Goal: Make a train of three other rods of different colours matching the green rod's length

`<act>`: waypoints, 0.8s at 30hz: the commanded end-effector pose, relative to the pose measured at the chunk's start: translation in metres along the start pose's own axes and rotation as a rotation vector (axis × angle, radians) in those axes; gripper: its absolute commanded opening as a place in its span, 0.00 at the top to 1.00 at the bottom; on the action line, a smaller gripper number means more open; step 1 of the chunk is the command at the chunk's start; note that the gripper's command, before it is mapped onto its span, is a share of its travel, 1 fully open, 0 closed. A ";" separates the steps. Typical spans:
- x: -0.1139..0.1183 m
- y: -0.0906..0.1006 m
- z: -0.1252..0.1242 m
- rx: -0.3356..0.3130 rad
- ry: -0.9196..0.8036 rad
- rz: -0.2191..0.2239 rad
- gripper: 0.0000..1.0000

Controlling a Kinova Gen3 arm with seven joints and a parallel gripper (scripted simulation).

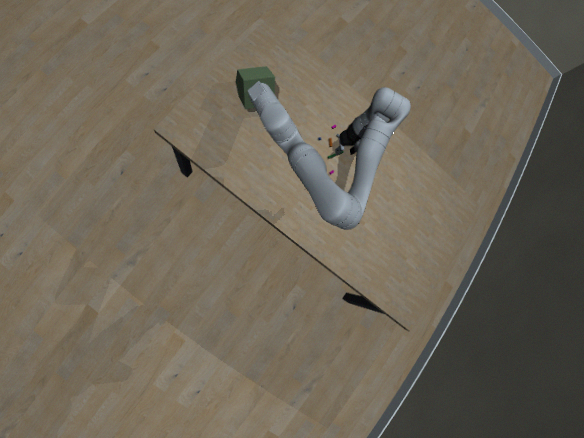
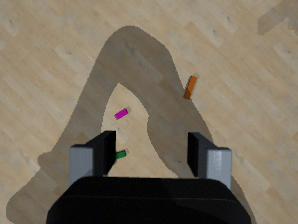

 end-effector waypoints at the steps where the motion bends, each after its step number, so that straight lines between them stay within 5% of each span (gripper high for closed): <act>1: 0.001 0.000 -0.001 0.000 0.008 -0.003 0.00; 24: 0.001 0.000 -0.001 0.000 0.022 -0.003 0.00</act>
Point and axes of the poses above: the point where the finger pads meet when closed, its own y axis back along the fingers, its own x axis across the jaws, z = x × y, the point moved 3 cm from there along y, back along the fingers, and after that the axes turned 14 degrees about y, right-handed, at the moved point
